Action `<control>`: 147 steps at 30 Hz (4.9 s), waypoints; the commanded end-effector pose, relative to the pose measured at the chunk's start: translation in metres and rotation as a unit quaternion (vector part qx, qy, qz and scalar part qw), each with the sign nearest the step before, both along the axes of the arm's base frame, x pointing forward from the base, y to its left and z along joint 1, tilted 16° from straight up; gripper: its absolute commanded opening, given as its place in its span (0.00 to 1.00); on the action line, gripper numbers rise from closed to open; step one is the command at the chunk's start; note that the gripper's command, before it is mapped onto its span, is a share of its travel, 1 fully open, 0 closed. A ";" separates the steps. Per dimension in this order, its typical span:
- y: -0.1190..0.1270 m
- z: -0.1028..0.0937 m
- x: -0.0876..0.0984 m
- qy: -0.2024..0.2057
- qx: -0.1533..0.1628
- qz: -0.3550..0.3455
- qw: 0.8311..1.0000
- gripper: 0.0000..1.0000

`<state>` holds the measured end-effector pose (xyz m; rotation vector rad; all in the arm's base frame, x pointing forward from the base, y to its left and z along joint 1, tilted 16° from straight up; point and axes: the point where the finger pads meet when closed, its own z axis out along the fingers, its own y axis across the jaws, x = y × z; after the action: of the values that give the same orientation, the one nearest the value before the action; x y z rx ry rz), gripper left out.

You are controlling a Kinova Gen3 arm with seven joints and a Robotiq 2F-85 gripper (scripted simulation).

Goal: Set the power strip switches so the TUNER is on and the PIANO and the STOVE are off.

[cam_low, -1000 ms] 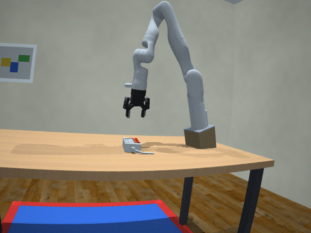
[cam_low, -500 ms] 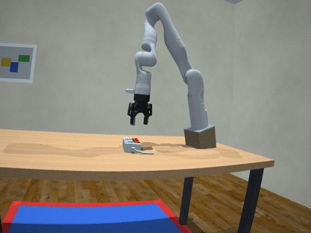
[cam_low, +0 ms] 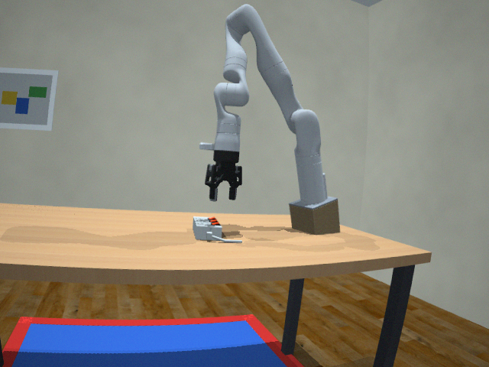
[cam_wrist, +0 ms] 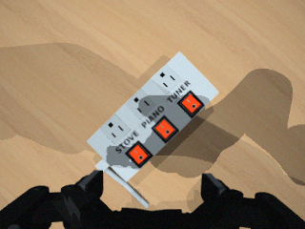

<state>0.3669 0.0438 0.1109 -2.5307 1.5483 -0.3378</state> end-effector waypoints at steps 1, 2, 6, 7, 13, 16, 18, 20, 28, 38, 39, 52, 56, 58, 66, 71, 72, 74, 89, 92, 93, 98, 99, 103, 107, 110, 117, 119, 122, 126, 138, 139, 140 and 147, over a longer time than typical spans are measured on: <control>0.003 0.001 0.003 -0.004 0.003 -0.001 1.000 1.00; 0.003 0.001 0.003 -0.004 0.003 -0.001 1.000 1.00; 0.003 0.001 0.003 -0.004 0.003 -0.001 1.000 1.00; 0.003 0.001 0.003 -0.004 0.003 -0.001 1.000 1.00; 0.003 0.001 0.003 -0.004 0.003 -0.001 1.000 1.00; 0.003 0.001 0.003 -0.004 0.003 -0.001 1.000 1.00; 0.003 0.001 0.003 -0.004 0.003 -0.001 1.000 1.00; 0.003 0.001 0.003 -0.004 0.003 -0.001 1.000 1.00; 0.003 0.001 0.003 -0.004 0.003 -0.001 1.000 1.00; 0.003 0.001 0.003 -0.004 0.003 -0.001 1.000 1.00; 0.003 0.001 0.003 -0.004 0.003 -0.001 1.000 1.00; 0.003 0.001 0.003 -0.004 0.003 -0.001 1.000 1.00; 0.003 0.001 0.003 -0.004 0.003 -0.001 1.000 1.00; 0.003 0.001 0.003 -0.004 0.003 -0.001 1.000 1.00; 0.000 0.000 0.000 -0.001 0.000 0.000 1.000 1.00; -0.003 0.005 0.001 -0.001 0.003 -0.020 1.000 1.00; -0.005 0.007 0.001 -0.001 0.005 -0.030 1.000 1.00; -0.009 0.012 0.000 -0.001 0.012 -0.058 0.998 1.00; -0.031 0.058 -0.013 0.004 0.077 -0.272 0.959 1.00; -0.031 0.061 -0.014 0.005 0.084 -0.291 0.953 1.00; -0.033 0.061 -0.013 0.003 0.081 -0.288 0.954 1.00; -0.033 0.059 -0.014 0.005 0.082 -0.289 0.954 1.00; -0.033 0.059 -0.014 0.005 0.082 -0.289 0.954 1.00; -0.033 0.059 -0.014 0.005 0.082 -0.289 0.954 1.00; -0.033 0.059 -0.014 0.005 0.082 -0.289 0.954 1.00; -0.033 0.059 -0.014 0.005 0.082 -0.289 0.954 1.00; -0.033 0.058 -0.013 0.005 0.082 -0.290 0.953 1.00; -0.032 0.057 -0.012 0.005 0.083 -0.292 0.953 1.00; -0.029 0.054 -0.006 0.001 0.089 -0.298 0.950 1.00; -0.022 0.043 -0.001 0.001 0.093 -0.312 0.946 1.00; -0.004 0.008 0.012 0.005 0.103 -0.354 0.929 1.00; -0.002 0.006 0.012 0.006 0.104 -0.356 0.929 1.00; -0.001 0.004 0.013 0.006 0.104 -0.358 0.928 1.00; 0.004 0.001 0.012 0.008 0.104 -0.359 0.927 0.00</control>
<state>0.3820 0.0401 0.1152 -1.7158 2.3366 -0.2192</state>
